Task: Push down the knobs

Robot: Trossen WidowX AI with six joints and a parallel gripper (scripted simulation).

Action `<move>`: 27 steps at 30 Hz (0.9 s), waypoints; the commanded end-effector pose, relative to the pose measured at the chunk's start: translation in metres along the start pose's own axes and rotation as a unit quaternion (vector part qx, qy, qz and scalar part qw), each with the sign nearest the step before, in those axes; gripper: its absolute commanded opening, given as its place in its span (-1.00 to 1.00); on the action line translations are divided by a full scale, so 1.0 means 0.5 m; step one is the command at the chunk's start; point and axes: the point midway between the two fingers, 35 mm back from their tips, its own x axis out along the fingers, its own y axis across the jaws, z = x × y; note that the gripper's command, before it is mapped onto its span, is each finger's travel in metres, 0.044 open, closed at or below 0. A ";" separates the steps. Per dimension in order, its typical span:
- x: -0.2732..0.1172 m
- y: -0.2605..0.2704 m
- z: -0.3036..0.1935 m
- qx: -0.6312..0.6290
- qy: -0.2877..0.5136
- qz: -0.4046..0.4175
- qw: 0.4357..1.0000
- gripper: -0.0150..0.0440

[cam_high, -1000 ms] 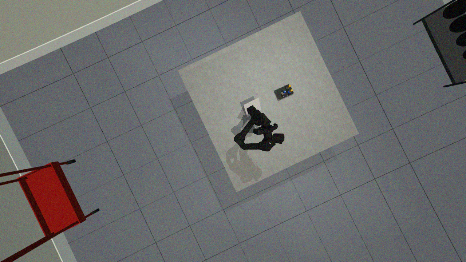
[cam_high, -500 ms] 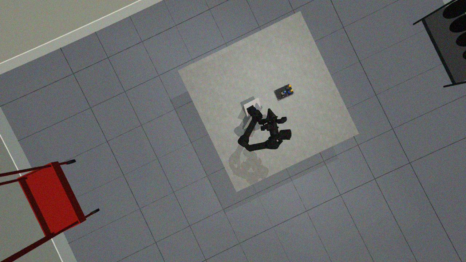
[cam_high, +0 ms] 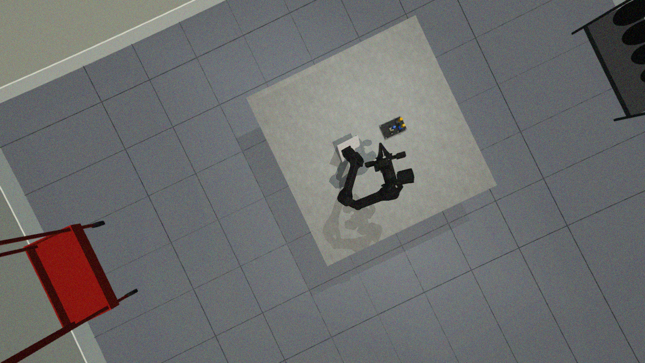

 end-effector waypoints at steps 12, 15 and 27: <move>0.041 -0.061 -0.088 0.201 0.112 0.035 0.973 -0.49; 0.050 -0.072 -0.108 0.243 0.138 0.039 0.960 -0.49; 0.089 -0.104 -0.191 0.400 0.234 0.043 0.885 -0.49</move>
